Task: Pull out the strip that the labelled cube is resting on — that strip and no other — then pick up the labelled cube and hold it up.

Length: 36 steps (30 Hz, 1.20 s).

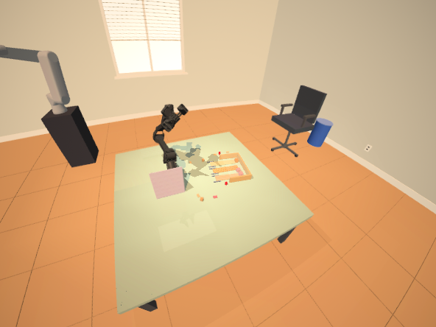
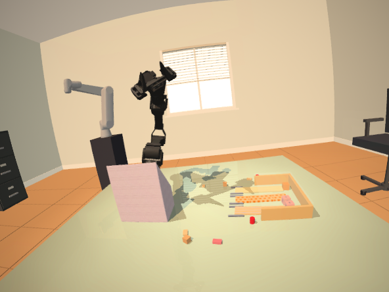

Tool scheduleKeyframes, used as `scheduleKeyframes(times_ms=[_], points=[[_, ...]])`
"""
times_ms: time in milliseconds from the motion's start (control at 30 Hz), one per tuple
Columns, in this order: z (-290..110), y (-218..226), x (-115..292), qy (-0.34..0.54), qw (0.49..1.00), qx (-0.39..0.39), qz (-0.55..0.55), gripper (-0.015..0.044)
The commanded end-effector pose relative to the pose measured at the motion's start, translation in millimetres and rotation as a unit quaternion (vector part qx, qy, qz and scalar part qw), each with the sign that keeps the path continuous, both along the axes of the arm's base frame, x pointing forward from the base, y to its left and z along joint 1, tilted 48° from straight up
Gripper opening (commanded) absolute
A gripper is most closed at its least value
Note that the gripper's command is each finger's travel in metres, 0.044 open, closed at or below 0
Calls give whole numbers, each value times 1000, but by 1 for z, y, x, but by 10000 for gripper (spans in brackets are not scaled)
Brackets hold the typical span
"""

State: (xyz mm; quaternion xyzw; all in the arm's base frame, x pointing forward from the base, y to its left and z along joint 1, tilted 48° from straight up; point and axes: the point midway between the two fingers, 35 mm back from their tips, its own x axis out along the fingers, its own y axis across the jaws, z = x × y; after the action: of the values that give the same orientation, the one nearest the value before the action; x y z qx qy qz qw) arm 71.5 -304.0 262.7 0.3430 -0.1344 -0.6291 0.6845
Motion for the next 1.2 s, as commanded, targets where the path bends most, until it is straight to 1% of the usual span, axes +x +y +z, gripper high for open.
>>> scheduleKeyframes(times_ms=[0, 167, 267, 433, 567, 733, 833, 900, 1167], points=[[-35, 3, 52, 4, 994, 36, 106, 400], [-68, 19, 112, 6, 971, 56, 233, 400], [-90, 42, 152, 8, 943, 61, 328, 400], [-126, 97, 206, 9, 875, 67, 479, 400], [-152, 152, 233, 7, 804, 71, 591, 400], [-181, 229, 245, 0, 696, 73, 714, 400], [-195, 276, 239, -7, 622, 75, 779, 400], [-200, 295, 234, -11, 590, 76, 804, 400], [-200, 297, 234, -11, 586, 76, 807, 400]])
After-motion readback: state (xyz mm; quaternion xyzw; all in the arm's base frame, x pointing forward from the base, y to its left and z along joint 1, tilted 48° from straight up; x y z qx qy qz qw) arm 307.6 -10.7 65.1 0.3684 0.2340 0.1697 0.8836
